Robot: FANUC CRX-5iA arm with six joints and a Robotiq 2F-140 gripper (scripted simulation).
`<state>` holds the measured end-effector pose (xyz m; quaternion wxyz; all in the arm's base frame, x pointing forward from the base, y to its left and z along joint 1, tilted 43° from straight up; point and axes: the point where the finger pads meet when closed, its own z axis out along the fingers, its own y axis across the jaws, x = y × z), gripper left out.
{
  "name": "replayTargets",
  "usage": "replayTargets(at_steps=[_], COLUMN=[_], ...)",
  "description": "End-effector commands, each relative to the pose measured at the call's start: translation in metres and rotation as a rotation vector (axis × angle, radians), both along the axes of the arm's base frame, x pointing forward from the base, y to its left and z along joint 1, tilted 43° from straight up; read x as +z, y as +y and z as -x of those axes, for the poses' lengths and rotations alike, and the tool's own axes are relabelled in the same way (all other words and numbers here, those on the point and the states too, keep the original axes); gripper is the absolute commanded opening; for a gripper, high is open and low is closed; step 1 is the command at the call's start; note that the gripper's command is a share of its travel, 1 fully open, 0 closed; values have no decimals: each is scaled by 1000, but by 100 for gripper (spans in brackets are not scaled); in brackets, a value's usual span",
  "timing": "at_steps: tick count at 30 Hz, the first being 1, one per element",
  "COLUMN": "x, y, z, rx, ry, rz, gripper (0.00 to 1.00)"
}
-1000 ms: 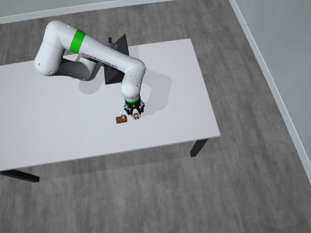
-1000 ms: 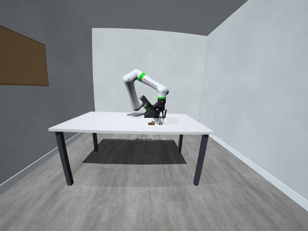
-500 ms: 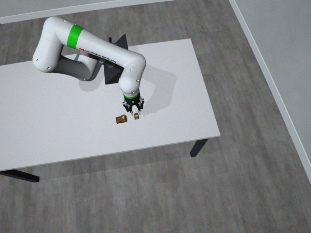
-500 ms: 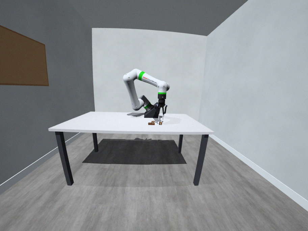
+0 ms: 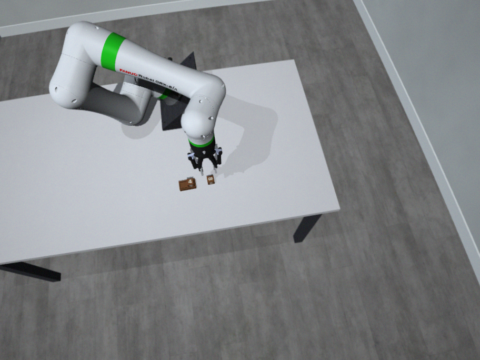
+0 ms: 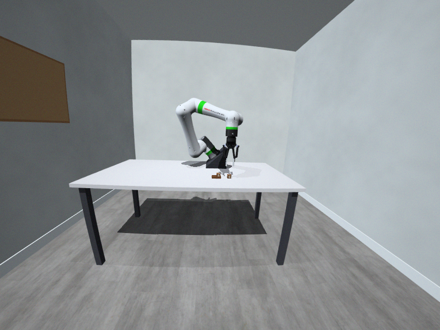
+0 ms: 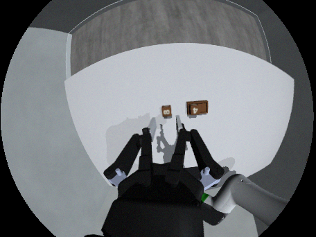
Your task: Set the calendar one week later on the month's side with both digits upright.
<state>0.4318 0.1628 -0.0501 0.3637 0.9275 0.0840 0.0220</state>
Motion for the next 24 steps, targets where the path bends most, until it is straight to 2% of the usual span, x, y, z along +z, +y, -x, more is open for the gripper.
replayTargets(at_steps=[1, 24], x=[0, 0], y=[0, 0], z=[0, 0], rx=[0, -26], ry=[0, -24], rz=[0, -4], gripper=[100, 100])
